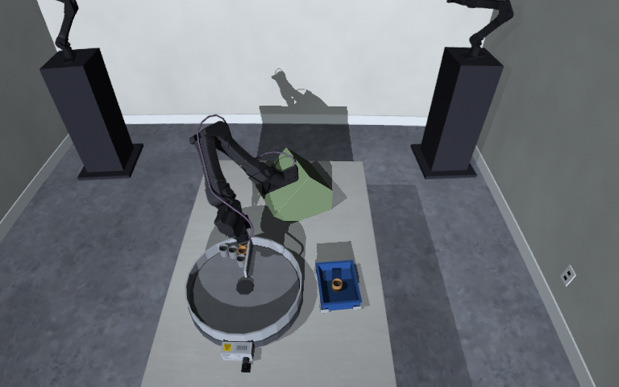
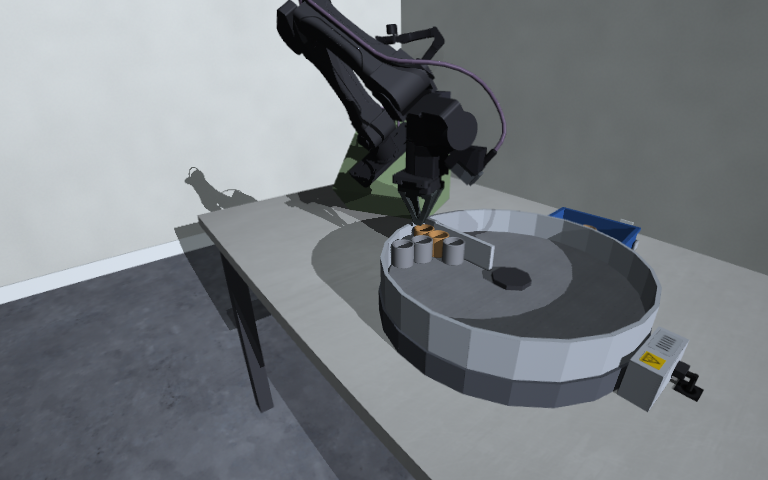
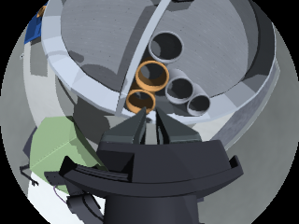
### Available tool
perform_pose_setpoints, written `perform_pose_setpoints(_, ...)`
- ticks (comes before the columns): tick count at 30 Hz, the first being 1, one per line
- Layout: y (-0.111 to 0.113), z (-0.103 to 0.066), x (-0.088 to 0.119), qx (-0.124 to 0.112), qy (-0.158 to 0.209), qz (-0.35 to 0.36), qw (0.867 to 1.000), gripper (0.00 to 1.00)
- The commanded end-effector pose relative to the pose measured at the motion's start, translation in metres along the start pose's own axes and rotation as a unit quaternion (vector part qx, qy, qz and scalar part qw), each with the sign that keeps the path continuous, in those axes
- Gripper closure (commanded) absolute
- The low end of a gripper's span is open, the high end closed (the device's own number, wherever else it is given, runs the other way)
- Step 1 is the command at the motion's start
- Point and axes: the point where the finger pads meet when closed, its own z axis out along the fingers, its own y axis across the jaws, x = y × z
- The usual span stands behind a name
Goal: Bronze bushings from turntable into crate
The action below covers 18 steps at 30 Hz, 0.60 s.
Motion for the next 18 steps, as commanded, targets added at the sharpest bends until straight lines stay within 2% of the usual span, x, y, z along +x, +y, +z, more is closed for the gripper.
perform_pose_setpoints(1,-0.0092,-0.0098,-0.0181,0.009,-0.029,0.012,0.999,0.87)
perform_pose_setpoints(18,-0.008,-0.0082,-0.0188,0.008,-0.025,0.01,1.0,0.87)
